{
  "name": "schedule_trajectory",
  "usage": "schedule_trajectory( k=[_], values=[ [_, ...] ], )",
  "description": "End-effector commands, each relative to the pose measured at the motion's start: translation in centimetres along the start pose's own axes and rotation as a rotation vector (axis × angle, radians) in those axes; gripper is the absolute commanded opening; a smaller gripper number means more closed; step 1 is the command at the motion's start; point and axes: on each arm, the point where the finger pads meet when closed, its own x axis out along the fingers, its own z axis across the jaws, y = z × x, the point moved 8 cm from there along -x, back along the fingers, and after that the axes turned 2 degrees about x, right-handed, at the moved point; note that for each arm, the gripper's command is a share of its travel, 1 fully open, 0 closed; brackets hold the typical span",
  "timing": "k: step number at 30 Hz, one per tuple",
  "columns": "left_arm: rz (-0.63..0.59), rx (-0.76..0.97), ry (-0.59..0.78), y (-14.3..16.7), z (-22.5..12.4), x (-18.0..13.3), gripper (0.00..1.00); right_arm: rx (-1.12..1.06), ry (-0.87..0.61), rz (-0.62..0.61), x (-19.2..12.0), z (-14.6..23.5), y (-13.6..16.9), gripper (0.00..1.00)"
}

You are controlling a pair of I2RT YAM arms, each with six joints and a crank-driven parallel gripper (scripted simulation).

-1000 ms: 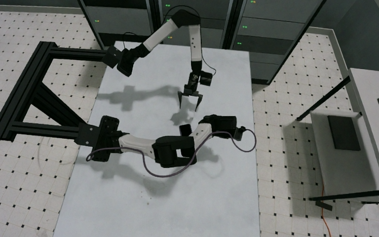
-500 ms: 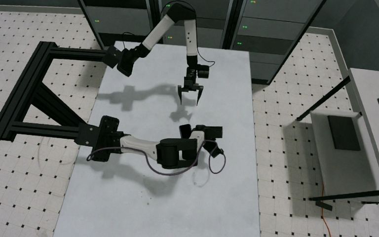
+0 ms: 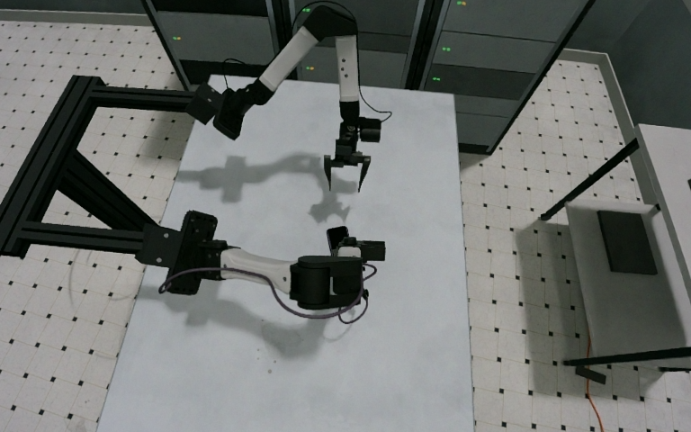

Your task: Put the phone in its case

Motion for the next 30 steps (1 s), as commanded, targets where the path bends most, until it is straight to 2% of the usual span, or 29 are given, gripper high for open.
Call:
schedule_trajectory(
  k=[1, 3, 22, 30],
  values=[
    [-0.008, 0.036, -0.043, -0.9, 1.3, -0.8, 1.0, 0.035, 0.018, 0.006, 0.5, -0.3, 0.0, 0.12],
    [-0.008, 0.036, -0.043, -0.9, 1.3, -0.8, 1.0, 0.046, 0.001, 0.001, 0.0, 0.3, -0.5, 0.37],
    [-0.008, 0.036, -0.043, -0.9, 1.3, -0.8, 1.0, 0.037, 0.0, 0.01, 3.2, 0.2, -0.1, 0.37],
    [-0.008, 0.036, -0.043, -0.9, 1.3, -0.8, 1.0, 0.036, 0.003, 0.004, 3.7, 0.2, -0.2, 0.37]
  ],
)
